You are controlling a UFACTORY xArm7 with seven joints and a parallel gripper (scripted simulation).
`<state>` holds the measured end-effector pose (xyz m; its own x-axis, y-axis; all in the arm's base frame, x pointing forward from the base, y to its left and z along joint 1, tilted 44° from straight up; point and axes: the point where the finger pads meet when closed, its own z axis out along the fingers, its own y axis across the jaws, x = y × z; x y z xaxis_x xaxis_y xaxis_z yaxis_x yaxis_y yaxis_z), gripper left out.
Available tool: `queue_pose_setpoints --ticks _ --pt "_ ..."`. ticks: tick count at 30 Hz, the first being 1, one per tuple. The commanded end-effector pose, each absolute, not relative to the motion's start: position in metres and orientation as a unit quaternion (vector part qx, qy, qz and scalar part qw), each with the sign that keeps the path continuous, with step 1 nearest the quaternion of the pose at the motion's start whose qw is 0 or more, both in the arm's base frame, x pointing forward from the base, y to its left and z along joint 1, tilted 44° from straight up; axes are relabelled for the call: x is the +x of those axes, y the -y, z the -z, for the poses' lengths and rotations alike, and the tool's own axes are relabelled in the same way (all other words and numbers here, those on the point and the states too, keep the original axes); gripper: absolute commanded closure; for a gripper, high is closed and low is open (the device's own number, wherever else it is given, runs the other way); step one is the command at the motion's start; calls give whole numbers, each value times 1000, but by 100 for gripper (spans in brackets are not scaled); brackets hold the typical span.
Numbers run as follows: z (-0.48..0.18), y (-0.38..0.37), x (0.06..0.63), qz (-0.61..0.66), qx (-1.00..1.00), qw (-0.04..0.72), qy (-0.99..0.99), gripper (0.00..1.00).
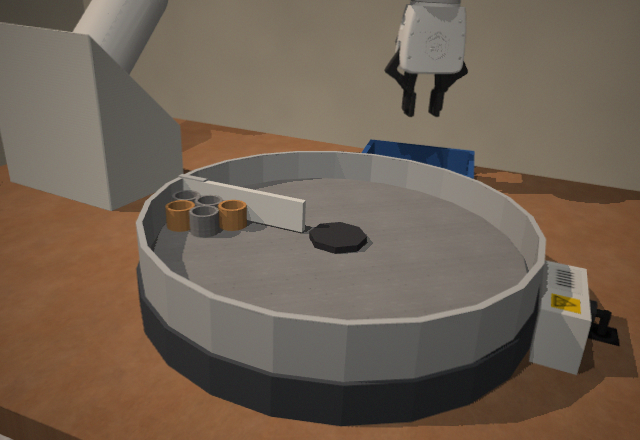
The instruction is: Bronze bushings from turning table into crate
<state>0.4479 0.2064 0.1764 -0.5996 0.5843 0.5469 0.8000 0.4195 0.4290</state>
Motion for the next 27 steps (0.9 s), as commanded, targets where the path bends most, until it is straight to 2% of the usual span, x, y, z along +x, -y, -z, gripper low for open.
queue_pose_setpoints --ticks 1,24,25,27 --pt "-177 -205 449 340 -419 158 827 59" --pt "-177 -205 449 340 -419 158 827 59" --pt "-177 -205 449 340 -419 158 827 90" --pt "-177 -205 449 340 -419 158 827 90"
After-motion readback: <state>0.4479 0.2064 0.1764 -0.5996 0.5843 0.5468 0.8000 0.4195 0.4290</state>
